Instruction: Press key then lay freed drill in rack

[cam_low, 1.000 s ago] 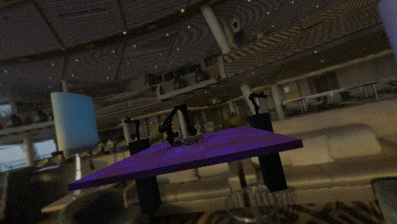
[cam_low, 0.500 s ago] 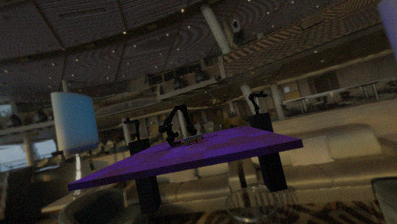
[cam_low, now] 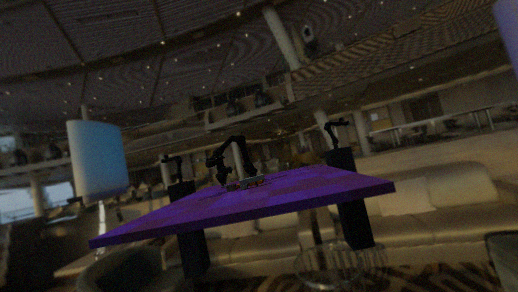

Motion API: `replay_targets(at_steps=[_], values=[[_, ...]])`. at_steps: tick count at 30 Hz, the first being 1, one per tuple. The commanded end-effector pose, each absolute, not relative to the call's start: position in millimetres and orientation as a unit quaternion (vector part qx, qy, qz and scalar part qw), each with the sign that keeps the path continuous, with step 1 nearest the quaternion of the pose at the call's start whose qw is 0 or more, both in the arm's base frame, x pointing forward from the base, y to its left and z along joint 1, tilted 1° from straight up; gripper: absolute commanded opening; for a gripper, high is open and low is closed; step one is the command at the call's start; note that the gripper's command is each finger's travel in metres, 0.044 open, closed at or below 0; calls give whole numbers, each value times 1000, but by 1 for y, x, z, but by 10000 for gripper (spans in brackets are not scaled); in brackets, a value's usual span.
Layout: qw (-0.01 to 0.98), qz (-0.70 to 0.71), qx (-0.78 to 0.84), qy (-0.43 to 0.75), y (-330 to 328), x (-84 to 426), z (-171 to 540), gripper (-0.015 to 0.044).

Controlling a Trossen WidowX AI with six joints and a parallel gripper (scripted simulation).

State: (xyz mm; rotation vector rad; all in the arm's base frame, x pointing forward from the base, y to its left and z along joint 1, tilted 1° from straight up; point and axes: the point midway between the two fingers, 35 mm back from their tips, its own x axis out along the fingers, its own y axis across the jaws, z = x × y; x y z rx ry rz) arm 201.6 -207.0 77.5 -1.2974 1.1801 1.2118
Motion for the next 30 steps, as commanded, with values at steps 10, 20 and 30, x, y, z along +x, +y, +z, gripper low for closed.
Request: replay_targets(at_steps=[10,20,30], values=[[513,442,-524,516,-201,218,107,440],[638,228,-515,525,-162,285,129,440],[791,35,-374,483,-99,323,132,440]])
